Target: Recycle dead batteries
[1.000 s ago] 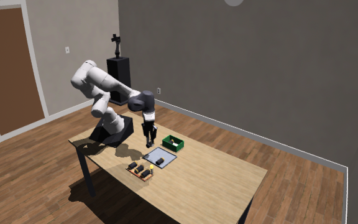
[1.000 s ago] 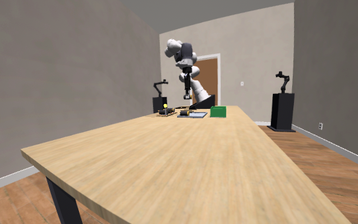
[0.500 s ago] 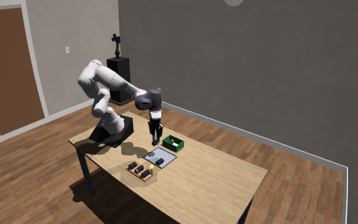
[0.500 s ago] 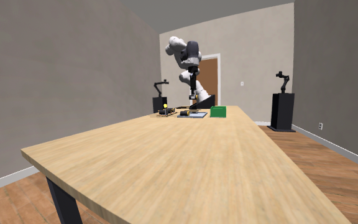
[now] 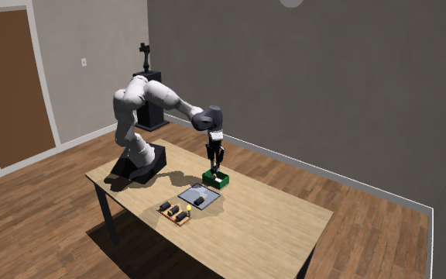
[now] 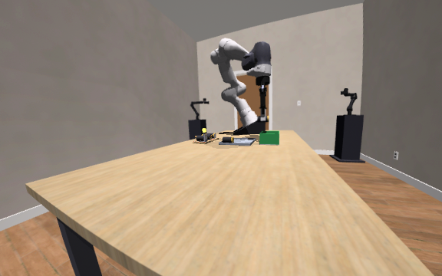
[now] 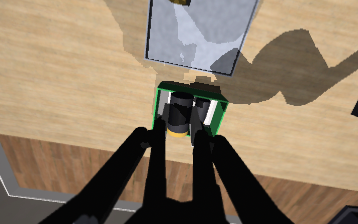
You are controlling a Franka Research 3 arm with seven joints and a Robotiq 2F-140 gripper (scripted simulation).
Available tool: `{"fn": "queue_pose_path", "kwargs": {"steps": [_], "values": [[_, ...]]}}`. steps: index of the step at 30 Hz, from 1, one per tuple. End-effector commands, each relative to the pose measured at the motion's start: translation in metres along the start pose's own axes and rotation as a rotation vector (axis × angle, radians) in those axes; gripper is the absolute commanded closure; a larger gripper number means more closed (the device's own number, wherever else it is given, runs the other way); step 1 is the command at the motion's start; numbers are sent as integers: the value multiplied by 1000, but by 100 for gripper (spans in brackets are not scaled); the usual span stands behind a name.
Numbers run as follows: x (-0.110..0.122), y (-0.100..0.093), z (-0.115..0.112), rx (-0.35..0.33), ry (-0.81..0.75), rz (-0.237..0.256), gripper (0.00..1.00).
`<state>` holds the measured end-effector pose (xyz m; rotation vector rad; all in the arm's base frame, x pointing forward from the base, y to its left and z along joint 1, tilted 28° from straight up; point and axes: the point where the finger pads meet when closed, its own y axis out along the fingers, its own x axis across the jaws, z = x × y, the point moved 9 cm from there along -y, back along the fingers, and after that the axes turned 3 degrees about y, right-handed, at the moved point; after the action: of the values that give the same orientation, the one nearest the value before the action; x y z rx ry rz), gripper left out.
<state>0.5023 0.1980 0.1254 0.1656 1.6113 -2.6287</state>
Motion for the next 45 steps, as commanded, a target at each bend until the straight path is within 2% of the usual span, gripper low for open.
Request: {"fn": "queue_pose_path", "kwargs": {"steps": [1, 6, 33, 35, 39, 45], "values": [[-3, -1, -24, 1, 51, -8, 84], [-6, -1, -35, 1, 51, -8, 84], [-6, 0, -36, 1, 92, -8, 84], [-6, 10, -36, 1, 92, -8, 84], [-6, 46, -36, 1, 92, -8, 84], [-6, 49, -36, 1, 92, -8, 84]]}}
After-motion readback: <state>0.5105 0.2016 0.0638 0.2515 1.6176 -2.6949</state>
